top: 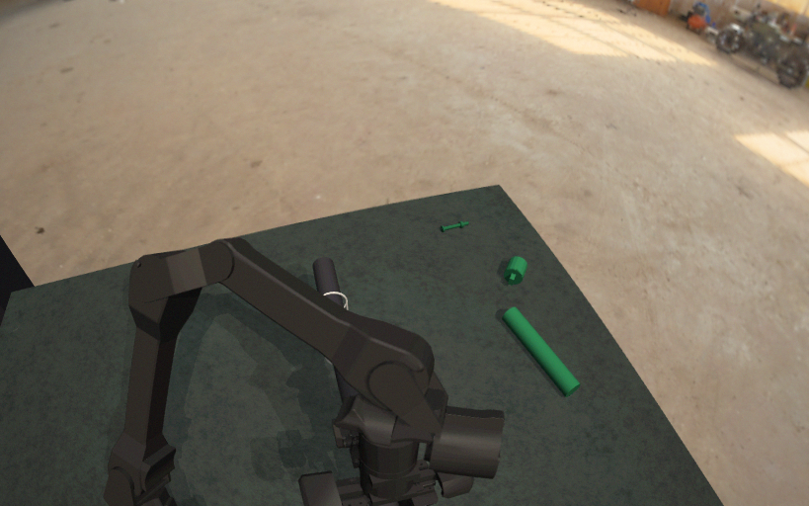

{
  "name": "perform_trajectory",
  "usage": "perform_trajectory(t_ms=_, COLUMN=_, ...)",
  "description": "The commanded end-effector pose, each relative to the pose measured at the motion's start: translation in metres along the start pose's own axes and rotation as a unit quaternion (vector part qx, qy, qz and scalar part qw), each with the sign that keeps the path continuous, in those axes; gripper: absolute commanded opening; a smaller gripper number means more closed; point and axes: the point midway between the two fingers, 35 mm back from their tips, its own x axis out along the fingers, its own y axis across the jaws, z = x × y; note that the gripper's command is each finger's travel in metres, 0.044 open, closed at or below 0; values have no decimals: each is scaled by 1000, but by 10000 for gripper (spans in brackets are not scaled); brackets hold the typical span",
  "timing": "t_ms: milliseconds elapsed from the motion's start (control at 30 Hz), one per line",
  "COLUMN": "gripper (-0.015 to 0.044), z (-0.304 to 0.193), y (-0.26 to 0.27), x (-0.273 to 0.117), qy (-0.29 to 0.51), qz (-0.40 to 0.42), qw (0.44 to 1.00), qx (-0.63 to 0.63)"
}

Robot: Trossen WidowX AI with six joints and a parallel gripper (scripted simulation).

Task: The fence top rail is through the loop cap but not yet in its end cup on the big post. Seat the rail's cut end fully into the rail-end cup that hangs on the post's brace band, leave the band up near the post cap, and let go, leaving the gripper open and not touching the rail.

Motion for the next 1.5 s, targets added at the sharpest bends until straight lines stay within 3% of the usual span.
perform_trajectory(t_ms=0, gripper=0, z=-8, y=-3, x=-7, qy=8, qz=-9, qw=1000, qx=3)
perform_trajectory(t_ms=300, gripper=0, z=0, y=0, x=0, qy=0, qz=0, qw=1000, qx=0)
perform_trajectory(t_ms=633, gripper=263, z=0, y=0, x=-1, qy=0, qz=0, qw=1000, qx=0)
perform_trajectory(t_ms=867, gripper=440, z=17, y=0, x=-28, qy=0, qz=1, qw=1000, qx=0)
perform_trajectory(t_ms=1467, gripper=440, z=28, y=6, x=-91, qy=0, qz=4, qw=1000, qx=-2)
